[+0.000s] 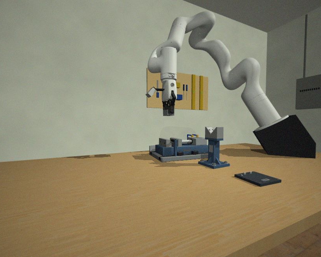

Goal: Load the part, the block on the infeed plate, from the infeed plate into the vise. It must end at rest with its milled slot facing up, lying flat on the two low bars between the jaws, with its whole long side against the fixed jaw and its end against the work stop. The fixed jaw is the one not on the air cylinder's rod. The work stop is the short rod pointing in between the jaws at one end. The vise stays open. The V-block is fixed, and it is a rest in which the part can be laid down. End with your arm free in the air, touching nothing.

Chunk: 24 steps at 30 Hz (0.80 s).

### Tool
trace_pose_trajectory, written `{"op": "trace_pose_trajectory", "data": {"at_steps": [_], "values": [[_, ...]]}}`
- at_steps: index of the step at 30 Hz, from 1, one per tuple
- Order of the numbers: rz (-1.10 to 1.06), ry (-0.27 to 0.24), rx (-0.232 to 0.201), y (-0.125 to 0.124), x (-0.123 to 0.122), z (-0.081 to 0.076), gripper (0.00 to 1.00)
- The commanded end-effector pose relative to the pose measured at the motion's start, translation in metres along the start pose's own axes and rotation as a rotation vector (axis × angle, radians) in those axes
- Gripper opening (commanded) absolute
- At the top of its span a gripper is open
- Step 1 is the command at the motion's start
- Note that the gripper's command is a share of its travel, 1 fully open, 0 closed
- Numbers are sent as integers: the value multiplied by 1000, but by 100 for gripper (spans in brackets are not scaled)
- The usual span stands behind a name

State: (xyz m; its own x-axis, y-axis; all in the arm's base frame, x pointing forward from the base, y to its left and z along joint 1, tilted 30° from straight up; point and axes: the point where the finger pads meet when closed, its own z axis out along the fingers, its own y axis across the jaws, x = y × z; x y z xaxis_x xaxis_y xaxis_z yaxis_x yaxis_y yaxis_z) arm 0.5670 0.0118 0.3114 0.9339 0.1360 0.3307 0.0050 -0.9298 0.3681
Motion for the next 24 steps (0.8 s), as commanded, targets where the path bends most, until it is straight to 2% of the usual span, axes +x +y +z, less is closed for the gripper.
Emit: {"op": "trace_pose_trajectory", "data": {"at_steps": [1, 24], "values": [[0, 2, 0, 0, 1, 4, 0], [0, 2, 0, 0, 1, 36, 0]]}}
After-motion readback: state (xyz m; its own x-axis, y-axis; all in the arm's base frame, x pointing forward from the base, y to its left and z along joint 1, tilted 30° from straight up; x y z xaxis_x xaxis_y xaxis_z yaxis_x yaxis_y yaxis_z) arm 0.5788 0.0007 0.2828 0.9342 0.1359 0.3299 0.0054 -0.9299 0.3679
